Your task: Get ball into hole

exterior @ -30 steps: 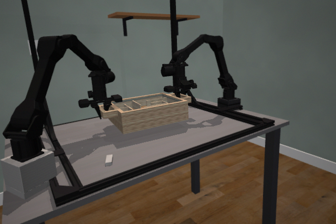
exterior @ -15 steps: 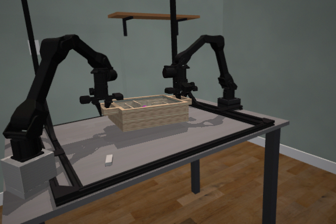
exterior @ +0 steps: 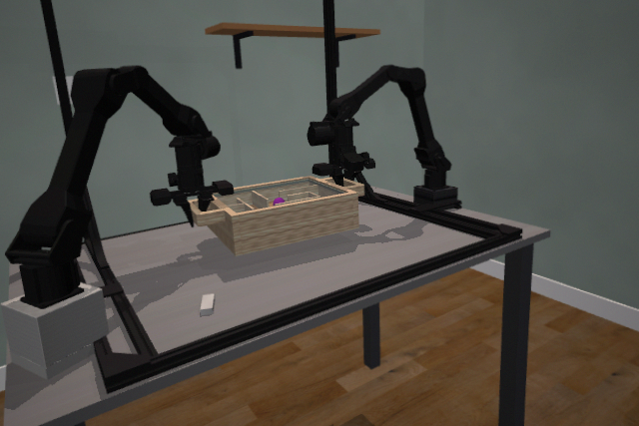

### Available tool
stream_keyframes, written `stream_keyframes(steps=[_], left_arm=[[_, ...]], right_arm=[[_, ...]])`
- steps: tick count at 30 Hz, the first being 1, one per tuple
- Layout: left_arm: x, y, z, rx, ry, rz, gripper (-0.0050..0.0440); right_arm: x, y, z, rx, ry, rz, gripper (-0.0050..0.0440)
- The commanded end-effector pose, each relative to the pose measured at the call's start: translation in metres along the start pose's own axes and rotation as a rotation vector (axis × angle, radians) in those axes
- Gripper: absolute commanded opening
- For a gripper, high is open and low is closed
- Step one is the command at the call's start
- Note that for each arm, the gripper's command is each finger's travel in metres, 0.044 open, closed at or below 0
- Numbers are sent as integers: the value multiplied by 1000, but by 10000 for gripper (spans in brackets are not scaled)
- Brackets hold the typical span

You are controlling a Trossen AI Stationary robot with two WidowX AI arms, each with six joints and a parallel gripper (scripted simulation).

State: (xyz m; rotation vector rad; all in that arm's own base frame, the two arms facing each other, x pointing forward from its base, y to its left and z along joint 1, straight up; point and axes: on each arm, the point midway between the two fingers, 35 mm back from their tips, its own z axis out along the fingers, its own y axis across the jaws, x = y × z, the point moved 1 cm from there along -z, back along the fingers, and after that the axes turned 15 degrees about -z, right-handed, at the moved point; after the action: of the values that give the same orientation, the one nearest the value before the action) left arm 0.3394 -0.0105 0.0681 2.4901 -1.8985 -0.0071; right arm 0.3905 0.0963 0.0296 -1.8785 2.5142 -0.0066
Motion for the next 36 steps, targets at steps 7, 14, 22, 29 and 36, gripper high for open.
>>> stream_keyframes(steps=[7, 14, 22, 29, 36], left_arm=[[1, 3, 11, 58, -2, 1, 20], [1, 2, 7, 39, -3, 1, 20], [0, 0, -2, -5, 9, 1, 20], [0, -1, -9, -36, 21, 0, 20], [1, -1, -10, -36, 3, 0, 20]], right_arm=[[-1, -4, -15, -52, -1, 0, 20], [-1, -3, -11, -33, 0, 0, 20], [-1, -1, -2, 11, -12, 0, 20], [0, 1, 4, 41, -24, 0, 20], [-1, 1, 5, 41, -6, 0, 20]])
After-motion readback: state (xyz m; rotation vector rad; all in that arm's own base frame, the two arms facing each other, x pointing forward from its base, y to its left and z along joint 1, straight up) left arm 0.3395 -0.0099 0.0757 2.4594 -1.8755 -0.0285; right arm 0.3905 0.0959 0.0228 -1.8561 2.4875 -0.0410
